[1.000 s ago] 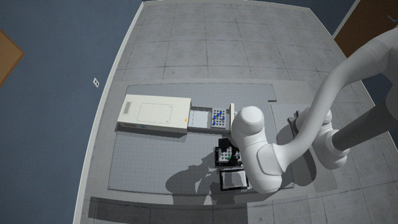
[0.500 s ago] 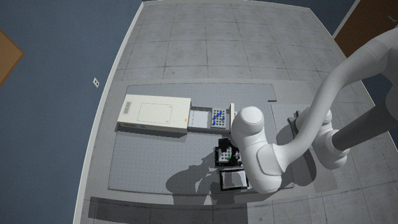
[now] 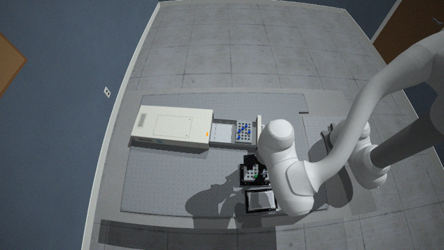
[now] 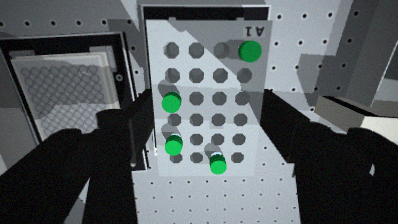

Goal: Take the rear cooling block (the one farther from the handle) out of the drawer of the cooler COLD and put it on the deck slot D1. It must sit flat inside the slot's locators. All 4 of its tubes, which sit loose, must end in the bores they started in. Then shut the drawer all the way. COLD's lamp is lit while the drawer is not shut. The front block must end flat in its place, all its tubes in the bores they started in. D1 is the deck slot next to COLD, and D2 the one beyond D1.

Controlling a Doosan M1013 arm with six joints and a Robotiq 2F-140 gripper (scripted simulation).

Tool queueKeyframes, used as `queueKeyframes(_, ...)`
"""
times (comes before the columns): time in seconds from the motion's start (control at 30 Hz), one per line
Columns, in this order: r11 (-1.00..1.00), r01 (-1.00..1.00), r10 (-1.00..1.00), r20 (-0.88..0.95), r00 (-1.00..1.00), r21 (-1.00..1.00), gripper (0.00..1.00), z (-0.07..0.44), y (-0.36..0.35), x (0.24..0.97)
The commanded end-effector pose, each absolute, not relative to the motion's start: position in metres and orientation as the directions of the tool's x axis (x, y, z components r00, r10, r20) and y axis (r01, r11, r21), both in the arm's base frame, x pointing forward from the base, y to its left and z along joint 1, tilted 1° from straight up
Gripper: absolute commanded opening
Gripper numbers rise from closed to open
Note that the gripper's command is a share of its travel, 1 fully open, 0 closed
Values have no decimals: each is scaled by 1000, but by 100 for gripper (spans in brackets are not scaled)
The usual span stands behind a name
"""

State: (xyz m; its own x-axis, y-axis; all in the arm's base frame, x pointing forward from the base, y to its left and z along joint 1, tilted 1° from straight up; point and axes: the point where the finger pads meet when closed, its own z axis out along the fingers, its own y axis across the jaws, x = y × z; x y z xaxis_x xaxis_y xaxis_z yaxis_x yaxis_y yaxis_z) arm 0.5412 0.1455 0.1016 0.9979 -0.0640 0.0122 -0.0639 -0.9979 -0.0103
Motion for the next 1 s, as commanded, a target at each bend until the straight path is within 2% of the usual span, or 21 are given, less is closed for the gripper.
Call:
queueKeyframes(0.0, -998, -64, -64, 13, 998, -11, 10, 102, 146, 542)
queueKeyframes(0.97, -998, -64, -64, 13, 998, -11, 10, 98, 146, 542)
